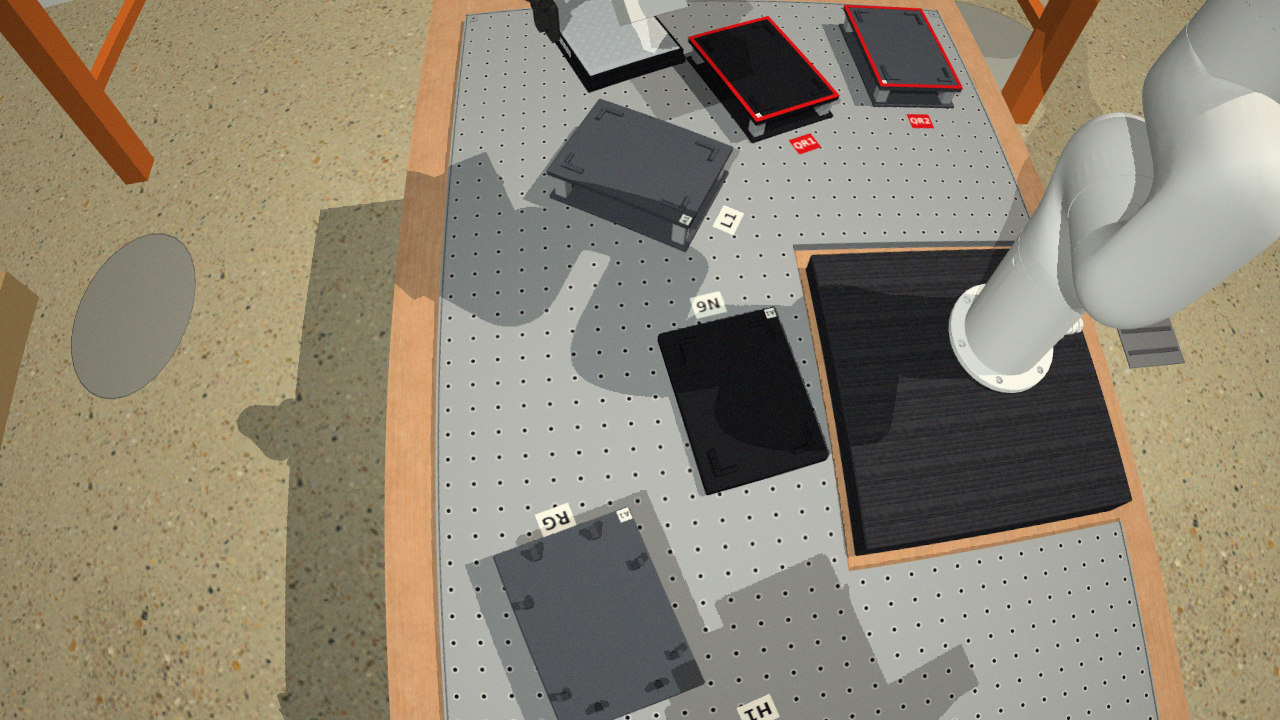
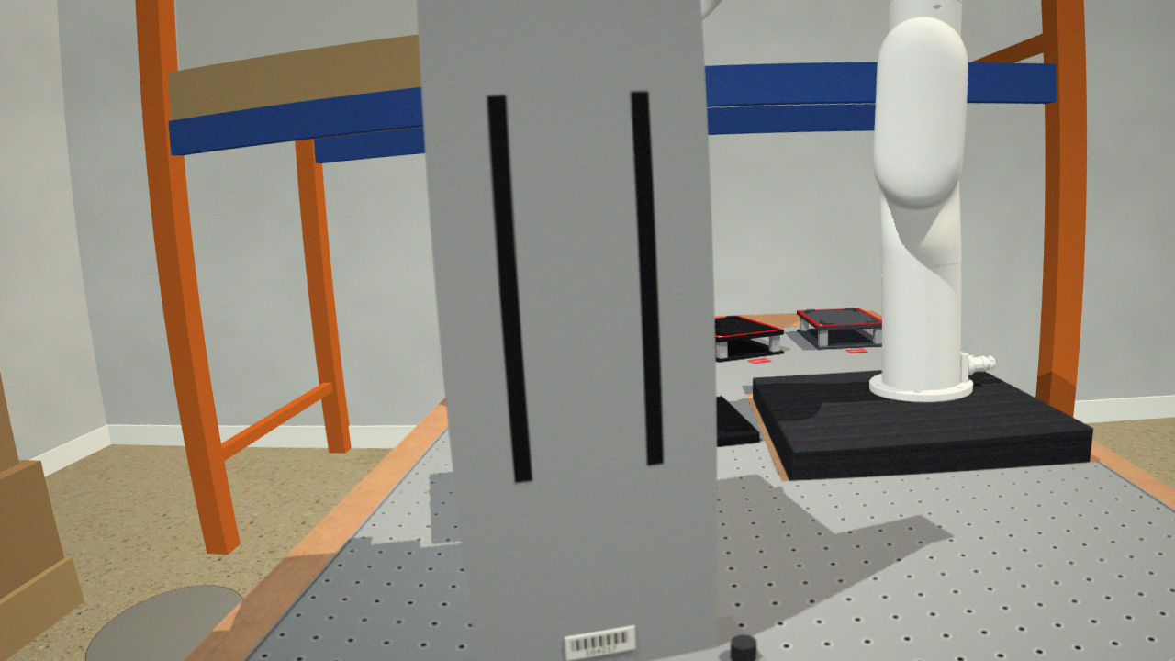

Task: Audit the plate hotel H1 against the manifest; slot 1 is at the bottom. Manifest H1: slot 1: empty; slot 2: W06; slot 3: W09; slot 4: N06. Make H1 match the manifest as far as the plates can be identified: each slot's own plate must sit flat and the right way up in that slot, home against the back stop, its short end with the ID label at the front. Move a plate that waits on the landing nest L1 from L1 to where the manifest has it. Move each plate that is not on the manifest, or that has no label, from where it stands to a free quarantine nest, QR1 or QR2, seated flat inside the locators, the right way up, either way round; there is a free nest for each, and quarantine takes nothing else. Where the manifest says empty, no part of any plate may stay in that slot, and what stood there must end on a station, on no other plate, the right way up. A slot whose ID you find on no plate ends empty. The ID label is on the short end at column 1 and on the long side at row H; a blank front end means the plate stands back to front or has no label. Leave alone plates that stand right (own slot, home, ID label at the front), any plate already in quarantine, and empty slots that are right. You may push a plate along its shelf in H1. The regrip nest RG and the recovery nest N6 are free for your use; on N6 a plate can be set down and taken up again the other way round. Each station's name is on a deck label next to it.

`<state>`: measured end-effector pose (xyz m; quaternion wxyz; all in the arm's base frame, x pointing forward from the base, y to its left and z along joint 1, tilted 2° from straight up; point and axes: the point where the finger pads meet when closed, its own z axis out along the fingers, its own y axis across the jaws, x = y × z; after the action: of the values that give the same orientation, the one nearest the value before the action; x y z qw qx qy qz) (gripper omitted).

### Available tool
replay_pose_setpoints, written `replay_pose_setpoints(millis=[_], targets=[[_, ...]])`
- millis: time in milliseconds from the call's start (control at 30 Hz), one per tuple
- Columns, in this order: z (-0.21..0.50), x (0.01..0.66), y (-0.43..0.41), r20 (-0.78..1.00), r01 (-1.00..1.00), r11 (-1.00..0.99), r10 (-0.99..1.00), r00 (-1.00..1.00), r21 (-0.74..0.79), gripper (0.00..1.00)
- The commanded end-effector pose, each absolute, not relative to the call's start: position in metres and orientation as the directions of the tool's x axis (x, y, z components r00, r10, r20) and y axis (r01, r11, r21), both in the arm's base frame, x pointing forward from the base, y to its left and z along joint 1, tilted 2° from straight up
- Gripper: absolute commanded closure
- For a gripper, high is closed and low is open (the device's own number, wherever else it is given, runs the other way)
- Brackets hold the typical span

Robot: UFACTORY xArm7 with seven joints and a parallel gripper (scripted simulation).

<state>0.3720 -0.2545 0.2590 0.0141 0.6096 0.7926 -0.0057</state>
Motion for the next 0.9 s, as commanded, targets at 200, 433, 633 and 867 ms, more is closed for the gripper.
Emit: replay_pose_setpoints(millis=[200, 433, 633, 867], targets=[[0.261, 0.338, -0.295, -0.032, 0.966, 0.257, 0.966, -0.256, 0.012, 1.0], [0.262, 0.319, -0.311, -0.033, 0.966, 0.257, 0.966, -0.256, 0.011, 1.0], [0.262, 0.295, -0.33, -0.033, 0.966, 0.257, 0.966, -0.256, 0.011, 1.0], [0.262, 0.276, -0.346, -0.033, 0.966, 0.257, 0.966, -0.256, 0.011, 1.0]])
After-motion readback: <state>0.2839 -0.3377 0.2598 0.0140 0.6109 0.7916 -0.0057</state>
